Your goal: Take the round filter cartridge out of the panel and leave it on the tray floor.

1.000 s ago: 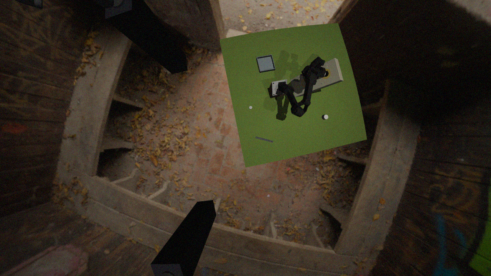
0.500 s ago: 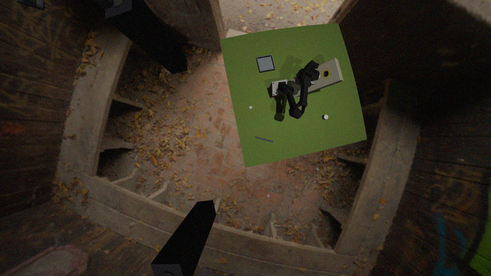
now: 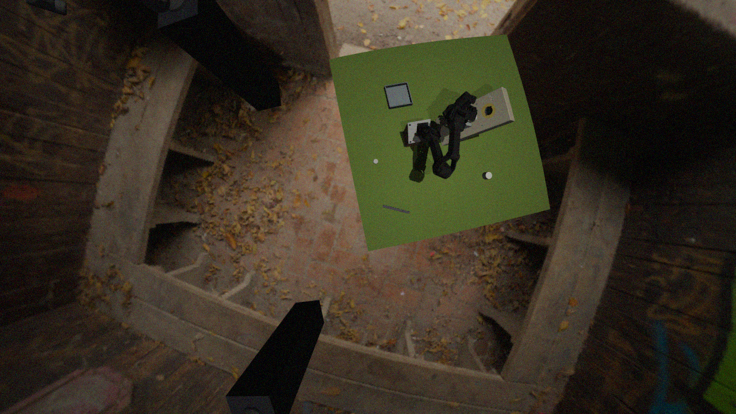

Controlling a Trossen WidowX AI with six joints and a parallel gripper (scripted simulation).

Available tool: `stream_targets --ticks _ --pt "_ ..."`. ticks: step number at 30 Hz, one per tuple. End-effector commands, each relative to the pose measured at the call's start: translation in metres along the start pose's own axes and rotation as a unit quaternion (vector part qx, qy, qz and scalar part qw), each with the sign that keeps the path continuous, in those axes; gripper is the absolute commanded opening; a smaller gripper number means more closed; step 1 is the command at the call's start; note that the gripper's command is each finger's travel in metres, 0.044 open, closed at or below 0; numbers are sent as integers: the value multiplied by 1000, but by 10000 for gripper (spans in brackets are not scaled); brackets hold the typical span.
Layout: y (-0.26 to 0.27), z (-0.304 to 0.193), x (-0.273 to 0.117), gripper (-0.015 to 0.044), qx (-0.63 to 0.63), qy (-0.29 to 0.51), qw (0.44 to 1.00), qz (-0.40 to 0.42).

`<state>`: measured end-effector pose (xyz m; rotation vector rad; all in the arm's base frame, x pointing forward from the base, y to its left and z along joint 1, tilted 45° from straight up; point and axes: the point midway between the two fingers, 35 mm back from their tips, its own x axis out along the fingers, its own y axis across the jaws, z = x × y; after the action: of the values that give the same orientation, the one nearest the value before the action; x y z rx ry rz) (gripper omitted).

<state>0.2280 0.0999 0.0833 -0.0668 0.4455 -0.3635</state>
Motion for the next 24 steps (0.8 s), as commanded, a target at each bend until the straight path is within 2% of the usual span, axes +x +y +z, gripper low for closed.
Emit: stream_targets --ticks 1,5,12,16,24 --pt "0 0 0 95 0 0 1000 0" --pt "-4 -2 0 95 7 -4 1000 1" --pt "41 49 -8 95 7 -5 1000 1" --pt "46 54 -9 95 7 -5 1000 1" --pt "79 90 -46 305 15 -3 1000 6"
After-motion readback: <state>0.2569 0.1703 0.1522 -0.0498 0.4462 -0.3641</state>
